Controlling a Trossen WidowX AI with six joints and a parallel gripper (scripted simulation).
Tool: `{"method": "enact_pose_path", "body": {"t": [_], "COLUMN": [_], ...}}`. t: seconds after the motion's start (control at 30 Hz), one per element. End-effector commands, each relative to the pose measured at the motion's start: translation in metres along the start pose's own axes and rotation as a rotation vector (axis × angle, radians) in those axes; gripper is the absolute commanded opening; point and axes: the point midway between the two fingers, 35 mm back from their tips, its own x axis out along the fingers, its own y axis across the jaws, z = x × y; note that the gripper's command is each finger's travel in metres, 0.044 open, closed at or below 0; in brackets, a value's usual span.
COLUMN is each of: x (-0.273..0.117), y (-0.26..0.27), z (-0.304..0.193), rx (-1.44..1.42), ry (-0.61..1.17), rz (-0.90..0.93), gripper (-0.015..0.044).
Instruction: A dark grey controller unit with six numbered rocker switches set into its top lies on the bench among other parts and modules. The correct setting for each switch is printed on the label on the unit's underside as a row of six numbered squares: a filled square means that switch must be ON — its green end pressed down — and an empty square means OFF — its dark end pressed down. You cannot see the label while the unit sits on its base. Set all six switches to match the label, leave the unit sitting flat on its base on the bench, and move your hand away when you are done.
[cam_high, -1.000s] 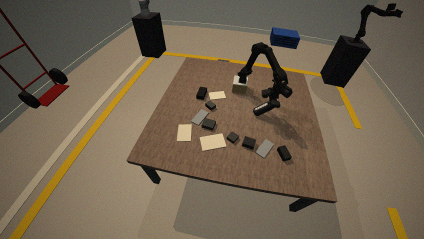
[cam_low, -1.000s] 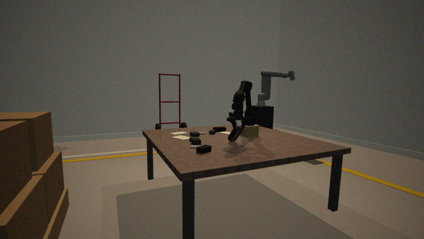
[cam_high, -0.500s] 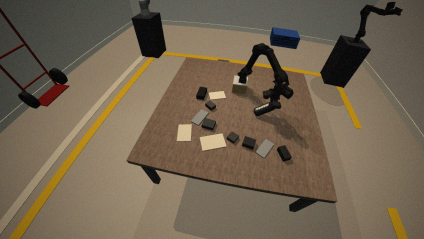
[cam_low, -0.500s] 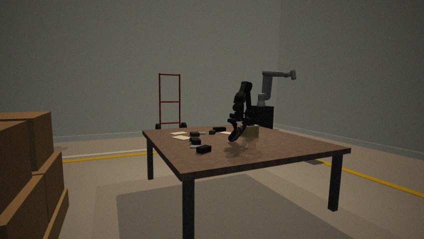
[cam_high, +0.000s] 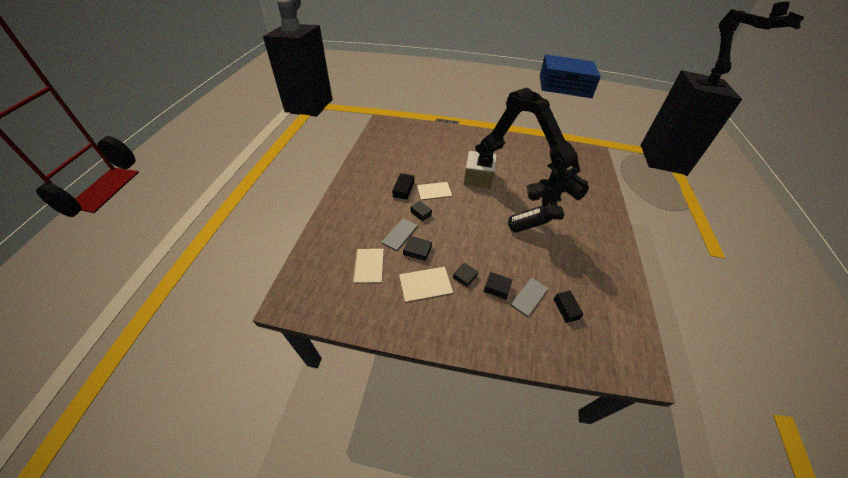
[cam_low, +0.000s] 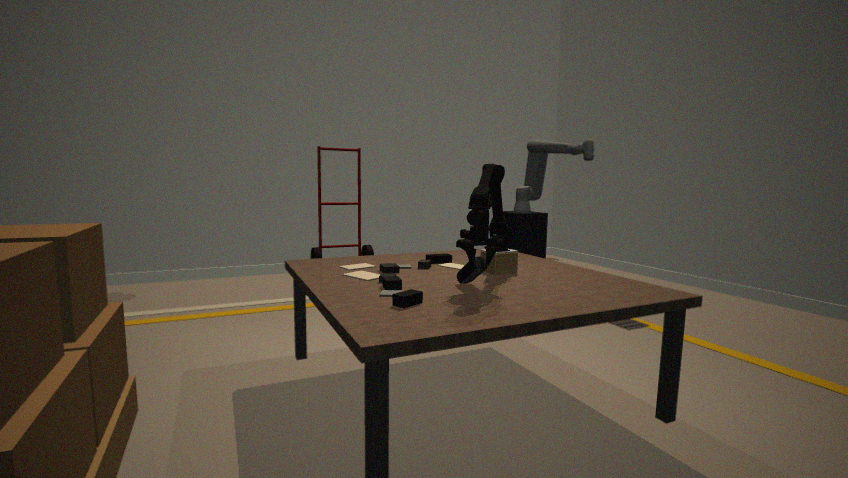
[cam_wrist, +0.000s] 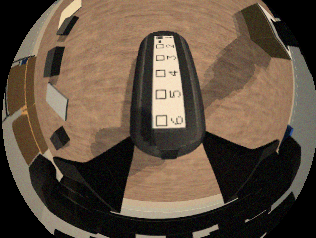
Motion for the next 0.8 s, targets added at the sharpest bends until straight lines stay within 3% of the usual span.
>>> {"method": "enact_pose_path", "body": {"t": [0.0,0.77], "x": [0.008,0.023], "y": [-0.001,-0.001], "z": [0.002,-0.008], "rx": [0.012,0.012], "ry": [-0.017,-0.016], "rz": [-0.015,-0.015], "gripper": [0.0338,0.0338]}}
